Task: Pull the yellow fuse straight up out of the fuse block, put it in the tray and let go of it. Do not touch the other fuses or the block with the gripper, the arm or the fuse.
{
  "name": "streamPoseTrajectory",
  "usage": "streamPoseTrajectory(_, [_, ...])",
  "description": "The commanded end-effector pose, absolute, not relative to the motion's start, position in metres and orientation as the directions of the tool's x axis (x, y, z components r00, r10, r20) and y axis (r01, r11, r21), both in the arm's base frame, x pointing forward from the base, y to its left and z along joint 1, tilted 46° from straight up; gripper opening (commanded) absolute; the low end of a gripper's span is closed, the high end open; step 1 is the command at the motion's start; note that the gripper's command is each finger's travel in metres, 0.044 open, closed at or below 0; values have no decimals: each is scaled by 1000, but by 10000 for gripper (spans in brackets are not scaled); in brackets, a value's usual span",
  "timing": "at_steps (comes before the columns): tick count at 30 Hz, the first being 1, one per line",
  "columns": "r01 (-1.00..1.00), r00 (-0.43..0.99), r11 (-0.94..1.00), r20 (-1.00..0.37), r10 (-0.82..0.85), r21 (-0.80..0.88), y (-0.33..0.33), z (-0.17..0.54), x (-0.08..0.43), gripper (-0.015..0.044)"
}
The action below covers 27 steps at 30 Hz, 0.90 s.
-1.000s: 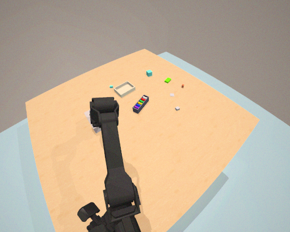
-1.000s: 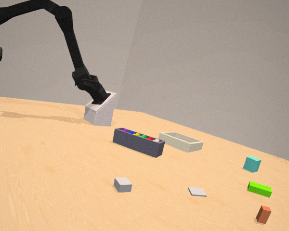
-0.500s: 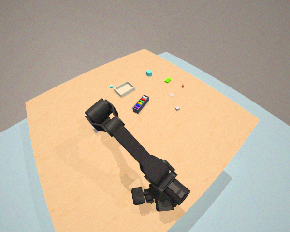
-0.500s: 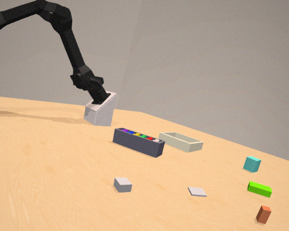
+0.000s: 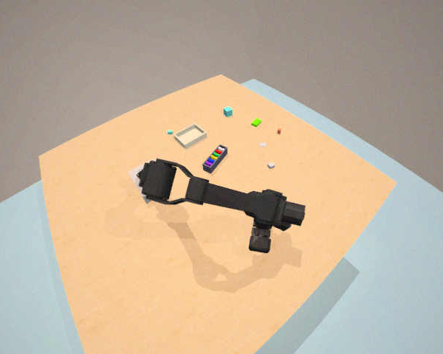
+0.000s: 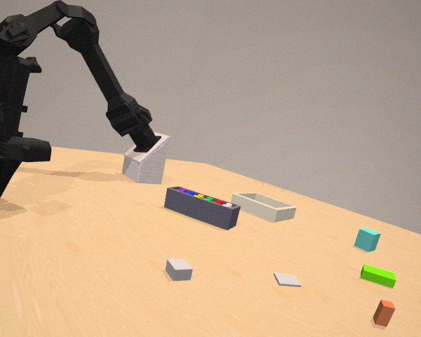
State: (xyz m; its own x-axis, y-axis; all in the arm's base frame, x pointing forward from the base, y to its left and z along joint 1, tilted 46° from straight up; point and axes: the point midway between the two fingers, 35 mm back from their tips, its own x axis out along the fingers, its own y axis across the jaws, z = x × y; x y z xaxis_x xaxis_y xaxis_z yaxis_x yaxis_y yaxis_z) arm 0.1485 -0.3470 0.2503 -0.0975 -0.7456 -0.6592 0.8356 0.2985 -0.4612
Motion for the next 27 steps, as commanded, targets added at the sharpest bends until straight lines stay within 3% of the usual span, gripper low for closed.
streamPoseTrajectory(1, [647,-46,527,-717,-695,-551,-321,217,189,74])
streamPoseTrajectory(5, [291,-39,730,-770,-637,-619,-281,175,230,74])
streamPoseTrajectory(9, [-171,-67,796,-799,-597,-580,-230,131,262,74])
streamPoseTrajectory(12, [-503,-94,724,-803,-589,-472,-189,102,276,74])
streamPoseTrajectory(16, [-844,-127,481,-782,-610,-238,-137,69,282,74])
streamPoseTrajectory(19, [-974,-139,227,-750,-647,-15,-100,49,279,74])
streamPoseTrajectory(22, [-978,-134,-22,-709,-692,207,-69,33,272,74])
streamPoseTrajectory(27, [-964,-131,-76,-698,-704,257,-65,31,274,74])
